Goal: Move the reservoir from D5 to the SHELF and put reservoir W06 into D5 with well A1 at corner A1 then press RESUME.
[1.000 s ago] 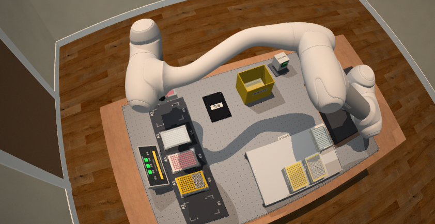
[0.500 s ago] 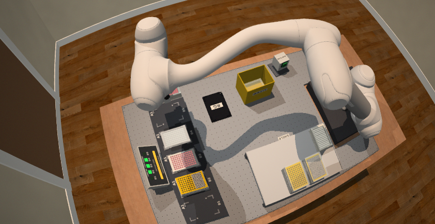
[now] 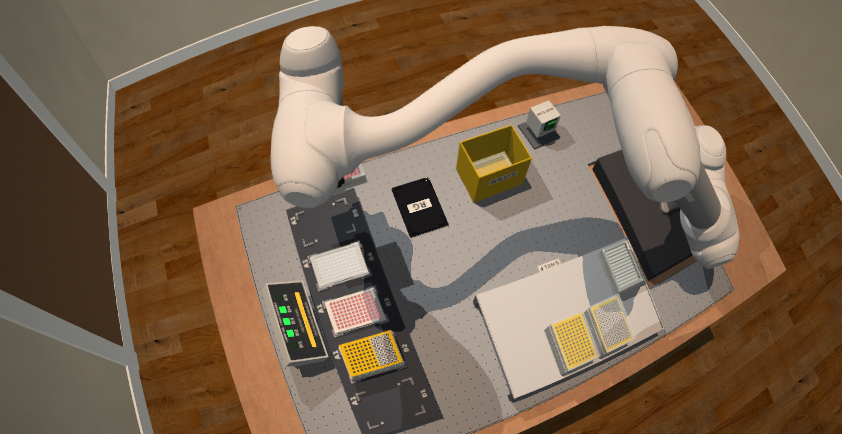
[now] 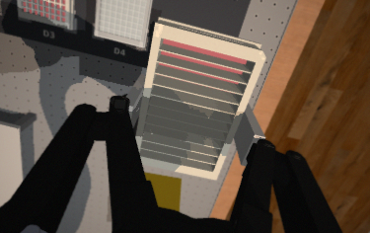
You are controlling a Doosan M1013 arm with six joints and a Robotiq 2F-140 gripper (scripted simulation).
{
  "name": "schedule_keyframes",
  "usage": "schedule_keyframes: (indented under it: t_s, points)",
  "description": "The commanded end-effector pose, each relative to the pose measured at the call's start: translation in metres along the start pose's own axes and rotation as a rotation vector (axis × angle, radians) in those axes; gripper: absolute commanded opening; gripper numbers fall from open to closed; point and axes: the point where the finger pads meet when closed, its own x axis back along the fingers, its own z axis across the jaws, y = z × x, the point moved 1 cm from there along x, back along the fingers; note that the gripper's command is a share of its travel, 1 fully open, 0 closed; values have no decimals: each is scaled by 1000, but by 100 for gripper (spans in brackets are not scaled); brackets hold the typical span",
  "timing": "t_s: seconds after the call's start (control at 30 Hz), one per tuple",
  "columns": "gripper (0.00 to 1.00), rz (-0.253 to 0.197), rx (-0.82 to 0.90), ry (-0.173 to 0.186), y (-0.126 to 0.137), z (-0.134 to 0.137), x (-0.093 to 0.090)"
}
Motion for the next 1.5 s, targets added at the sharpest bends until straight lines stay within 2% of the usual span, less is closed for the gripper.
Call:
schedule_keyframes:
  t_s: [0.0,1.47]
  points:
    - [0,0,0,0,2,0,0]
    - [0,0,0,0,95,1,0]
